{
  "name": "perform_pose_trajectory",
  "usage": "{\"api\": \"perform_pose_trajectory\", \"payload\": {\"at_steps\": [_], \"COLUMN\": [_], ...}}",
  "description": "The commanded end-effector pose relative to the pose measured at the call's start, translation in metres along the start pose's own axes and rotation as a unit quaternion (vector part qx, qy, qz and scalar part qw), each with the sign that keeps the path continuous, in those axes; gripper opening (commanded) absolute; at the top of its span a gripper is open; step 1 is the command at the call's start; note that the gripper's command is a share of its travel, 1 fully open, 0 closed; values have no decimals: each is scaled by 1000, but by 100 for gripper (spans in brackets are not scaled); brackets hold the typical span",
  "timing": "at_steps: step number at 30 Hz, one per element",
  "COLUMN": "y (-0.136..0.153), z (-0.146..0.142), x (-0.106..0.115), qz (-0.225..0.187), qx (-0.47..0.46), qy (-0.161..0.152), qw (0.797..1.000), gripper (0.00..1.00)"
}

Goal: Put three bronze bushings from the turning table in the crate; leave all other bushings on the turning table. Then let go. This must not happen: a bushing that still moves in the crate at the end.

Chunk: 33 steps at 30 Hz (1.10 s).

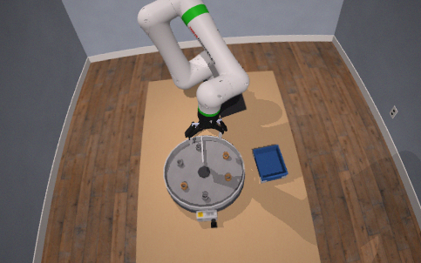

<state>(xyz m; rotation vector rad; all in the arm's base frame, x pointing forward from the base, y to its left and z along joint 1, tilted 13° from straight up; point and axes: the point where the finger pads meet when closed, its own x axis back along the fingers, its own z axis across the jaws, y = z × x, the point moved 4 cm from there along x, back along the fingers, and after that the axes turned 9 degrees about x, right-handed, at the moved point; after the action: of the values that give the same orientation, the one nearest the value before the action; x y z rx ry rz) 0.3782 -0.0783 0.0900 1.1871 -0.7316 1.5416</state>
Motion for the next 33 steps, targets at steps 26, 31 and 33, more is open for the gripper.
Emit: {"api": "perform_pose_trajectory", "payload": {"at_steps": [26,31,33], "y": [50,50,50], "z": [56,56,56], "x": [-10,-10,-10], "qz": [54,54,54], "qx": [-77,-77,-77], "qy": [-59,-59,-59], "qw": [994,994,994], "gripper": [100,7,7]}}
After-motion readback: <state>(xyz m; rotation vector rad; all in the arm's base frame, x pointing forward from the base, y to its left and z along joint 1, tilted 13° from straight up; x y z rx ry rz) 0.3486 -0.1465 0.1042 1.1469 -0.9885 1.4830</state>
